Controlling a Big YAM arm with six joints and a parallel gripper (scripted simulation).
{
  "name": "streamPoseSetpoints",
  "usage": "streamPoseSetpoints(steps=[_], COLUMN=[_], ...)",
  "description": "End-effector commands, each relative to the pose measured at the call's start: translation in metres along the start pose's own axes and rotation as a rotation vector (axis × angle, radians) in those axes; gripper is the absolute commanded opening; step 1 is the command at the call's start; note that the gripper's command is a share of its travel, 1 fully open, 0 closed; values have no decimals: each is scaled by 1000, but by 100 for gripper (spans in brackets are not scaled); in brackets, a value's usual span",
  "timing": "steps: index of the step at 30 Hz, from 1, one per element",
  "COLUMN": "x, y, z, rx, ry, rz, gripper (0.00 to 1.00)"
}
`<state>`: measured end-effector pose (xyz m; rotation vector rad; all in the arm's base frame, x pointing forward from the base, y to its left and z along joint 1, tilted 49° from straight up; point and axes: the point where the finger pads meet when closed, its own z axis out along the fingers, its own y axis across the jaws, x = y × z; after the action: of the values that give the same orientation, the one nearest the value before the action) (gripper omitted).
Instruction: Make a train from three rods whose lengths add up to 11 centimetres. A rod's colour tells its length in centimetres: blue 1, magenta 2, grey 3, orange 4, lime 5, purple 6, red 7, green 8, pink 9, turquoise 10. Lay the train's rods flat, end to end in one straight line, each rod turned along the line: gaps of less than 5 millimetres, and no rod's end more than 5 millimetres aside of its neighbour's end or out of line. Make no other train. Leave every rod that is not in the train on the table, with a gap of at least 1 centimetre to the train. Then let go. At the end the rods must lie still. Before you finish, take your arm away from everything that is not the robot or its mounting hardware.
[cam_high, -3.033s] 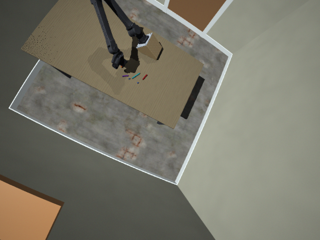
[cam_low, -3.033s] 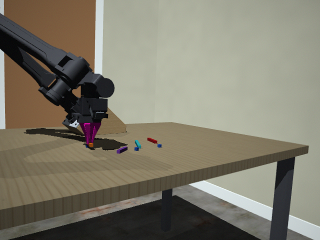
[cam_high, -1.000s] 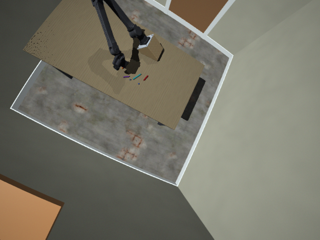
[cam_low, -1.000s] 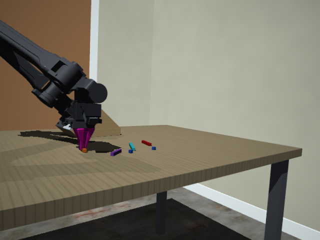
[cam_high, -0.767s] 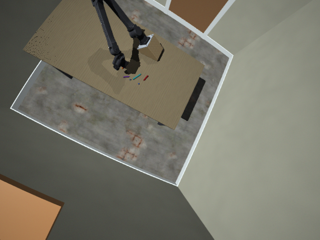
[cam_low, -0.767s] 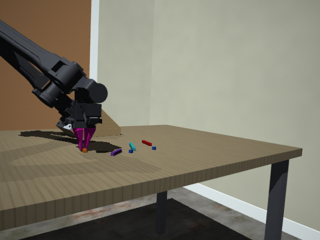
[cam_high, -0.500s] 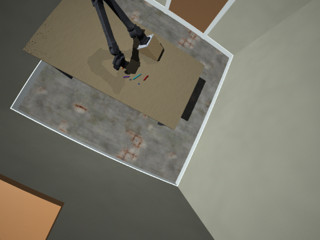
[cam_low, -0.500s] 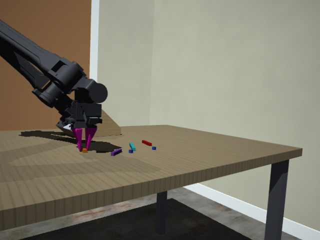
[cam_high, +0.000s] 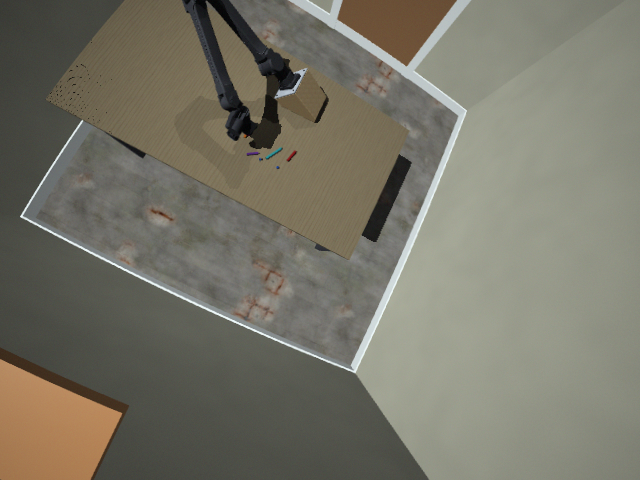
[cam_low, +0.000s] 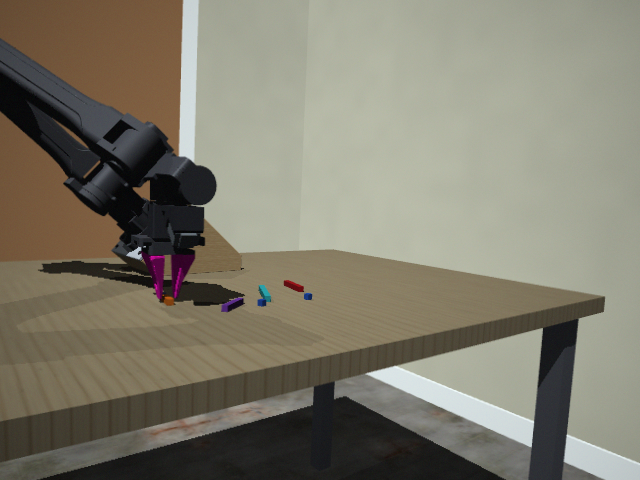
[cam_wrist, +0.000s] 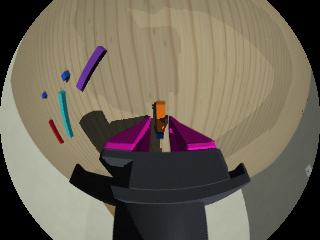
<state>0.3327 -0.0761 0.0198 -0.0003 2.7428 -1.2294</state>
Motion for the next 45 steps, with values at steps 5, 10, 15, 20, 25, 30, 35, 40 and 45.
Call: streamPoseSetpoints(steps=[5, 10, 15, 20, 25, 30, 35, 40, 45], x=[-19, -19, -19, -18, -11, -12, -12, -12, -12], y=[-2, -1, -1, 1, -5, -6, -6, -6, -6], z=[-30, -57, -85, -95, -97, -96, -96, -96, -96], rx=[-7, -13, -17, -14, -11, -9, -9, -9, -9], ry=[-41, -41, -42, -34, -18, -16, -16, -16, -16], rz=[28, 30, 31, 22, 35, 37, 37, 37, 36], gripper=[23, 23, 23, 23, 23, 100, 100, 100, 100])
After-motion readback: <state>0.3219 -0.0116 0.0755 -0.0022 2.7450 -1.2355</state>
